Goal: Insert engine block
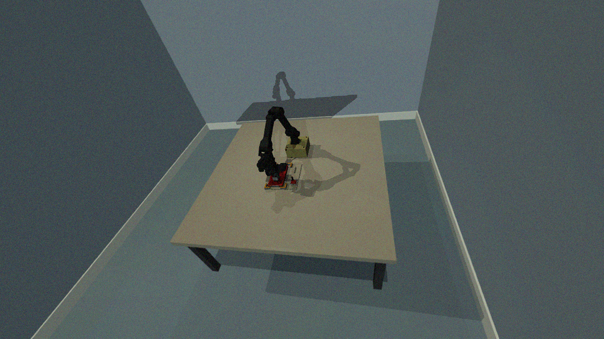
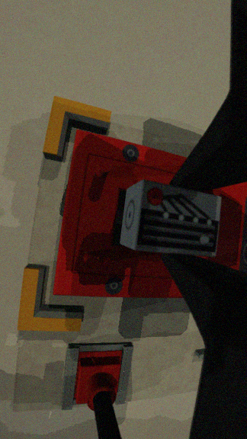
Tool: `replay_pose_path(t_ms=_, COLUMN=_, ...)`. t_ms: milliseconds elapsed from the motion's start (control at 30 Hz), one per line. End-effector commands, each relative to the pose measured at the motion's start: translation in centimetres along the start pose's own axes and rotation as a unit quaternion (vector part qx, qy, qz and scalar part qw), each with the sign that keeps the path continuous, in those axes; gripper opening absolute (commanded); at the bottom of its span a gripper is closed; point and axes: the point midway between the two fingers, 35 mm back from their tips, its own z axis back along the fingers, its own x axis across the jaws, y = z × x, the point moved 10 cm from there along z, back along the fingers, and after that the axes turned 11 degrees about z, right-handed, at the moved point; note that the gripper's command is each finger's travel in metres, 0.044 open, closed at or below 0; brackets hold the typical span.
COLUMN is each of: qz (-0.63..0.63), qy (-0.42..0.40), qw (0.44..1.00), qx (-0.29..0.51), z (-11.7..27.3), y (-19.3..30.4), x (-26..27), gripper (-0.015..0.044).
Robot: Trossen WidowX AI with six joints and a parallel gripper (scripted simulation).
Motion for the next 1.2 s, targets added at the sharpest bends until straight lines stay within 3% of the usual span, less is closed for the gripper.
replay_pose_path(t_ms=0, qz=-0.001, qy=0.002, qw=1.000, qx=0.000, z=-0.11, y=0.00, x=-0.01, gripper=0.0160)
replay_pose_path(t_ms=1167, qz=0.003, qy=0.002, qw=1.000, qx=0.000, z=-0.94, y=-0.01, x=0.00, gripper=0.0160)
